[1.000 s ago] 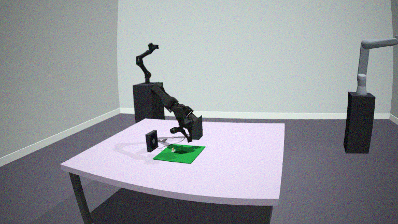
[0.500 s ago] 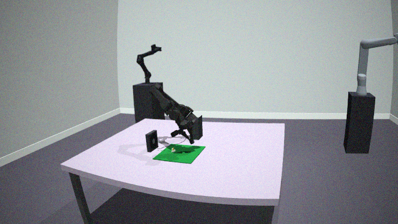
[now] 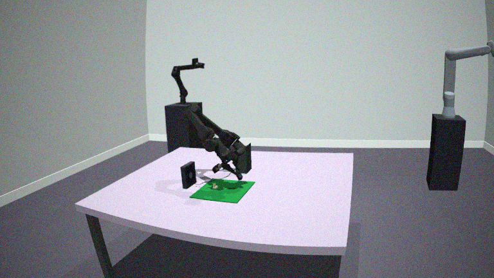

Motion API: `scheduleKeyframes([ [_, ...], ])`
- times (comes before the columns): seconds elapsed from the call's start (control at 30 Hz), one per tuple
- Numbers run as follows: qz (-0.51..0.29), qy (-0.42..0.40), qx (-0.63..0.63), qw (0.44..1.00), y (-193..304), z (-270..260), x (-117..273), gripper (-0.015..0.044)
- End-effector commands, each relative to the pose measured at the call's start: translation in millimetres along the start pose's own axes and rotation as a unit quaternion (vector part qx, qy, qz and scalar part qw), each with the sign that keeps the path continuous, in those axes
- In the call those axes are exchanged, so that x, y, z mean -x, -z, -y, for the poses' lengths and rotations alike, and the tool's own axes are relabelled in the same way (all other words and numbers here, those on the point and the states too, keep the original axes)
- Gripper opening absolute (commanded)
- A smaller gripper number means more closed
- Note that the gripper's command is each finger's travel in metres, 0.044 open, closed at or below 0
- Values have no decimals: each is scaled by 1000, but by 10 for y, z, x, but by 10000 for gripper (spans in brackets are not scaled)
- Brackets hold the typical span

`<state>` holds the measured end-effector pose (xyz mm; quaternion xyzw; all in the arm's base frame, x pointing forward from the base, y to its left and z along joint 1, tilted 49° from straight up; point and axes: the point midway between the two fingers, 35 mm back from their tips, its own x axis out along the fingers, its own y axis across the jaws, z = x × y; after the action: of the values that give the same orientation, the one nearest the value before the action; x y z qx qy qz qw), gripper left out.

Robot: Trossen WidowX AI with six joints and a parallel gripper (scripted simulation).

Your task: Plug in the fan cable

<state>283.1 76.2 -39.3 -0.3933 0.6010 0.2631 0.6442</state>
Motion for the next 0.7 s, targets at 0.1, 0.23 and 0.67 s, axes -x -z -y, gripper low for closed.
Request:
scheduleKeyframes([
  [0.1, 50, -7, 9, 999, 6, 8, 8, 0],
  [0.23, 76, -8, 13, 997, 9, 17, 11, 0],
  [0.67, 157, -1, 34, 987, 20, 50, 48, 0],
])
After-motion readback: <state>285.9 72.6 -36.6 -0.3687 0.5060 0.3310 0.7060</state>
